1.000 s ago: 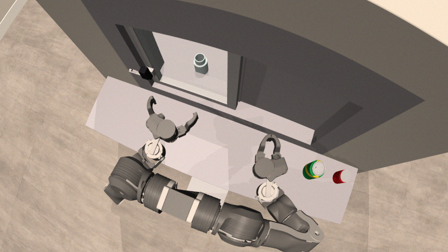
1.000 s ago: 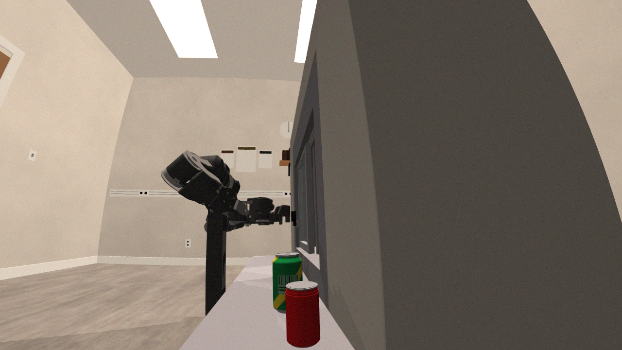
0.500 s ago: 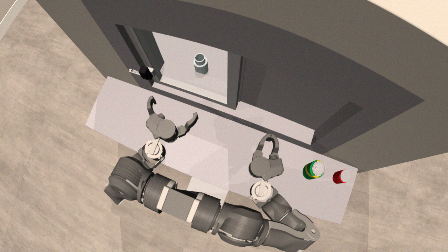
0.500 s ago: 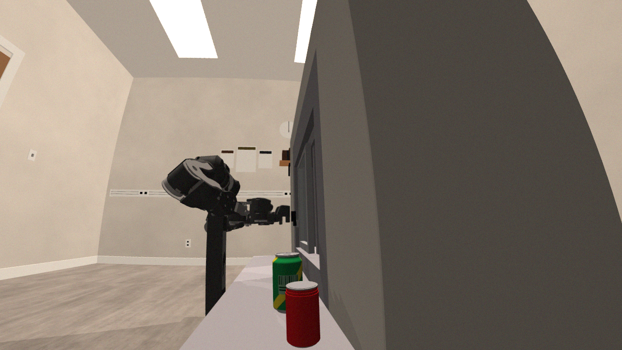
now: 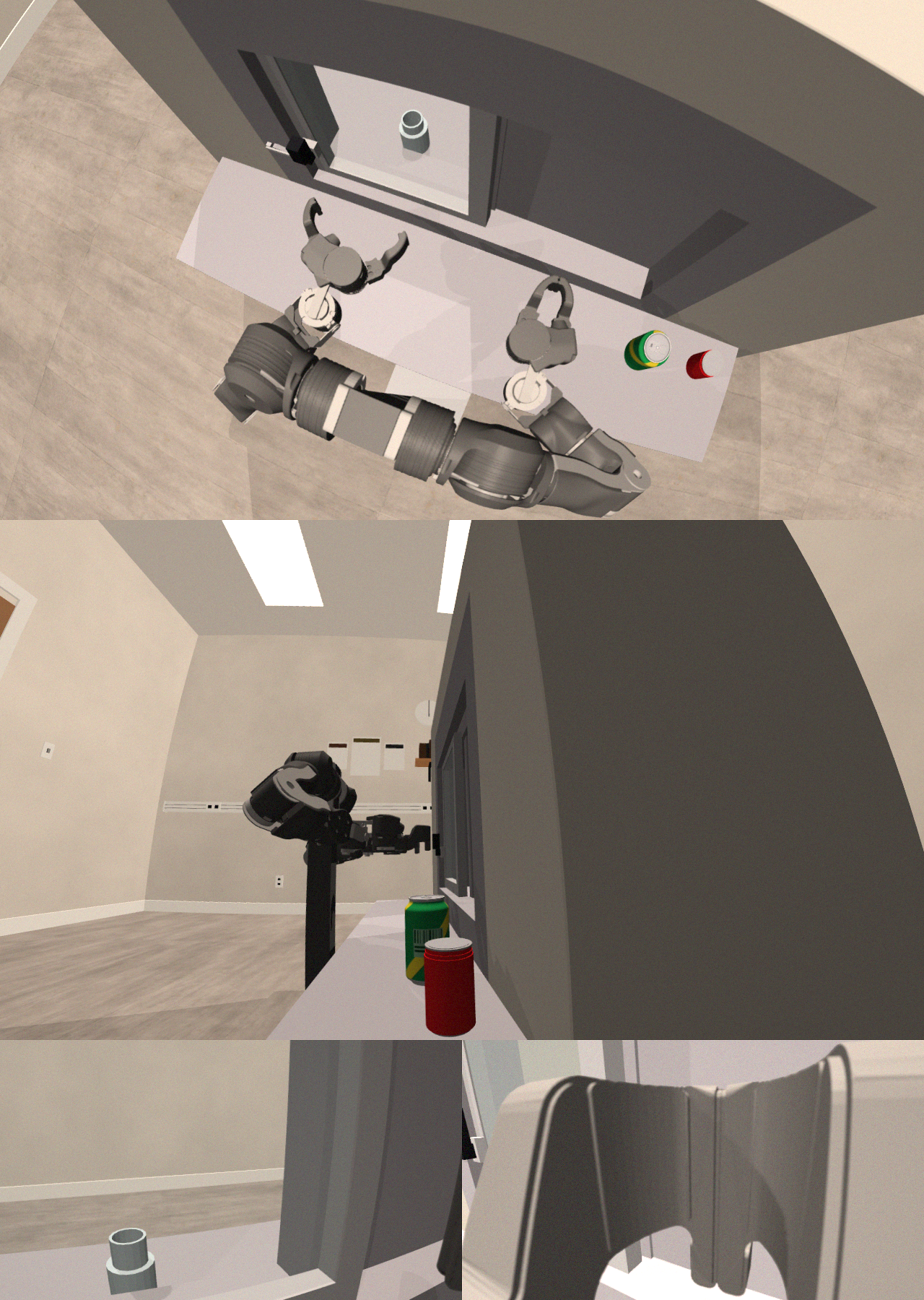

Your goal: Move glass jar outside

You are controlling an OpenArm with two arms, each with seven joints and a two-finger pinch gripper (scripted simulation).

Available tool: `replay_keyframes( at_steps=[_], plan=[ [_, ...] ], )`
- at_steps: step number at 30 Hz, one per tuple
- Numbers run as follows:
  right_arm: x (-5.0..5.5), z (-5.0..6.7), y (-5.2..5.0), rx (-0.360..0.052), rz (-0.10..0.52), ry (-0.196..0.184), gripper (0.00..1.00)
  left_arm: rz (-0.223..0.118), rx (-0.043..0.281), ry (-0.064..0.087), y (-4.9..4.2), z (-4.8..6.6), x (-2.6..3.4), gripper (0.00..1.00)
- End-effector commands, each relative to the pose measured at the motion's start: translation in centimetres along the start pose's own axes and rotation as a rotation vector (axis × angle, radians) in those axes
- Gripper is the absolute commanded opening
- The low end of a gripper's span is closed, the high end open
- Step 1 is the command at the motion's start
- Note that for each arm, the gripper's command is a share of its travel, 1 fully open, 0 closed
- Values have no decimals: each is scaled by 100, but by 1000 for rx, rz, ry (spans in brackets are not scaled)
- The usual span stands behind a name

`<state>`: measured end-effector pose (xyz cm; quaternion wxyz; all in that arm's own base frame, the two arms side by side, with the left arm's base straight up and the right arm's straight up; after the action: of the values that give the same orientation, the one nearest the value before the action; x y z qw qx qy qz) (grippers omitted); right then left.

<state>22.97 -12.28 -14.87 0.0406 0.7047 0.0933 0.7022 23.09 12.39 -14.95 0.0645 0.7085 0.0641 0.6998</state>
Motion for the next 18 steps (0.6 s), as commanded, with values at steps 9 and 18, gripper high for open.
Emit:
replay_keyframes(
  at_steps=[9, 18],
  plan=[
    [17, -2, -13, -54, -10, -8, 0, 0, -1, 3, 2, -1, 9, 100],
    [15, 3, -27, -70, -9, -11, 0, 0, -1, 3, 2, -1, 9, 100]
  ],
)
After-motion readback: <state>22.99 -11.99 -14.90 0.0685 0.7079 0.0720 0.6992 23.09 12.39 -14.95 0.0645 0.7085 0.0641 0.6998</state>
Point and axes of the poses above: on each arm, the point where the finger pads meet when closed, its own z axis out along the fingers, its own y axis across the jaws, x = y × z, the point moved 4 cm from there along -z, back along the fingers, and after that the axes turned 11 degrees about -z, right-handed, at the moved point
